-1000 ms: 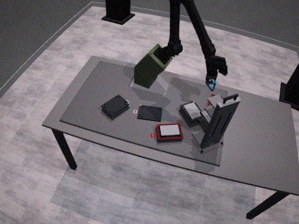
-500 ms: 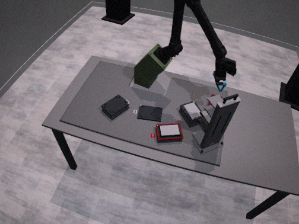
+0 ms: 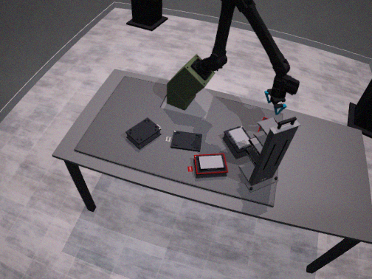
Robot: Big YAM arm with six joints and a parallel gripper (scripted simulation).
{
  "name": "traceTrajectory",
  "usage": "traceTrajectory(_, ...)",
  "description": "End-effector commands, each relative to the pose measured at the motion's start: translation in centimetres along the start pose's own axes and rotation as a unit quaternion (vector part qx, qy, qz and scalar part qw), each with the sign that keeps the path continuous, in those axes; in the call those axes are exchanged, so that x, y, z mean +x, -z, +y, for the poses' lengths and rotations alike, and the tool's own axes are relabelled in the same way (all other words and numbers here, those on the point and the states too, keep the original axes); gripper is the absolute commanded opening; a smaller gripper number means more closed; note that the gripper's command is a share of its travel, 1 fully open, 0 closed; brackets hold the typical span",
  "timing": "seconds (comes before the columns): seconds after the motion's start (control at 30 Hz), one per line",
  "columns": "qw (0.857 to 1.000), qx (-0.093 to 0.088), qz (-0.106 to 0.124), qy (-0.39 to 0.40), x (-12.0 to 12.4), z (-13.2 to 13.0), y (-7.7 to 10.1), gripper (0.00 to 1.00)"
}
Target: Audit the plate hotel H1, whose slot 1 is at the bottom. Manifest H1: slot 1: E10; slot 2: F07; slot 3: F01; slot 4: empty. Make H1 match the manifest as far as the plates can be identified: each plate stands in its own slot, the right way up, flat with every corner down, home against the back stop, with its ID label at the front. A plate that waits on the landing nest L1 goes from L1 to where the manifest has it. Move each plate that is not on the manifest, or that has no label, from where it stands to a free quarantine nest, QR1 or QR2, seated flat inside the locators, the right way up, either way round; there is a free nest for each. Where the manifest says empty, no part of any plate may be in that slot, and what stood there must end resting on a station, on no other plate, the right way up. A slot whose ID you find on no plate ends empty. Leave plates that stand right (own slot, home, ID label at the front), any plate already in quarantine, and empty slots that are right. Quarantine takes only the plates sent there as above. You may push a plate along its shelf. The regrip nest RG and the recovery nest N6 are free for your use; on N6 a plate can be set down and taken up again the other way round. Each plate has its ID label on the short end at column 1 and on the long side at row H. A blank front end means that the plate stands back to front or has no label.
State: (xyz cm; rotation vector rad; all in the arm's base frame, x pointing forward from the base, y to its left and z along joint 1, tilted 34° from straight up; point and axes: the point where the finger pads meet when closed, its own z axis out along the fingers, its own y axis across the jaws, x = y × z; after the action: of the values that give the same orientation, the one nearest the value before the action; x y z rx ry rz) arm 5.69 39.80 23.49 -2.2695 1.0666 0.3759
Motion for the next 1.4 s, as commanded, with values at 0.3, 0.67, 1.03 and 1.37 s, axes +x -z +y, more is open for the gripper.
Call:
traceTrajectory(0.3,0.994,-0.027,0.025,0.101,-0.4,0.1,-1.5,1.00)
traceTrajectory(0.67,0.994,-0.027,0.026,0.100,-0.1,0.2,-4.5,1.00)
traceTrajectory(1.03,0.995,-0.028,0.026,0.090,0.0,0.5,-7.5,1.00)
traceTrajectory(1.37,0.995,-0.016,0.019,0.093,-0.6,-0.6,-7.9,1.00)
